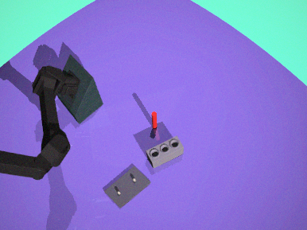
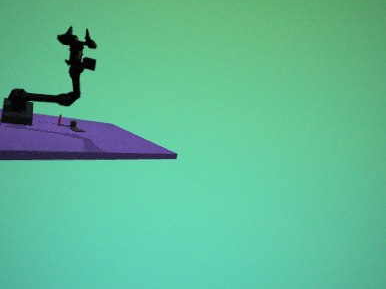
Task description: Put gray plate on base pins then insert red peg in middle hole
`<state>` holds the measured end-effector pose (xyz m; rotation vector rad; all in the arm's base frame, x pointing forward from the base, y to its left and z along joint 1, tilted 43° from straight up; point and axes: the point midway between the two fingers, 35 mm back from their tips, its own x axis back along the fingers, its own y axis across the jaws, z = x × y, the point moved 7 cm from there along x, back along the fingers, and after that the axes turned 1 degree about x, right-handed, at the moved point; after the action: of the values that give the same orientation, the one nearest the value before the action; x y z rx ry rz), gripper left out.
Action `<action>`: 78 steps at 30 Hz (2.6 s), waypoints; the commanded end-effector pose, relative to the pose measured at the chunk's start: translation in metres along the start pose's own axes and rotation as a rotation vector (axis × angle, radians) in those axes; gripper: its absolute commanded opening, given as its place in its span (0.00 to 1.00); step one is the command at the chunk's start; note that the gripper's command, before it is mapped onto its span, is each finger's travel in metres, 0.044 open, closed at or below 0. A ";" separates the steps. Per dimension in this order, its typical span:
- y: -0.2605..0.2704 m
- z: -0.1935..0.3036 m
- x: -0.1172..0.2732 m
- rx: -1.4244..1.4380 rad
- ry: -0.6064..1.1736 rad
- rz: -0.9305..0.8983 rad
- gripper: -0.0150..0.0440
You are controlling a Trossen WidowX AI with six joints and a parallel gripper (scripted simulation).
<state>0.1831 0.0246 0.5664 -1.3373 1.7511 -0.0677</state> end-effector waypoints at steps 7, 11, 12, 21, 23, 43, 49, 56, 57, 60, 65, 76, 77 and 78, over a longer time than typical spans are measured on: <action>0.030 -0.050 -0.002 0.141 -0.057 -0.002 1.00; 0.071 -0.086 -0.015 0.282 -0.013 -0.059 1.00; 0.081 -0.093 -0.019 0.314 0.002 -0.074 1.00; 0.181 -0.107 -0.066 0.562 0.196 -0.224 1.00; 0.203 -0.099 -0.077 0.604 0.254 -0.261 1.00; 0.308 0.113 -0.142 0.766 1.032 -0.538 1.00; 0.301 0.201 -0.126 0.753 1.346 -0.601 1.00; 0.278 0.299 -0.078 0.652 1.744 -0.632 1.00; 0.274 0.312 -0.068 0.631 1.803 -0.632 1.00; 0.260 0.347 -0.037 0.560 1.980 -0.627 1.00; 0.236 0.395 0.024 0.418 2.266 -0.636 1.00; 0.194 0.448 0.185 -0.055 2.851 -0.634 1.00; 0.192 0.448 0.196 -0.098 2.886 -0.636 1.00; 0.192 0.449 0.202 -0.124 2.907 -0.637 1.00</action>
<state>0.3366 0.1642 0.0911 0.4496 -0.9200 1.4151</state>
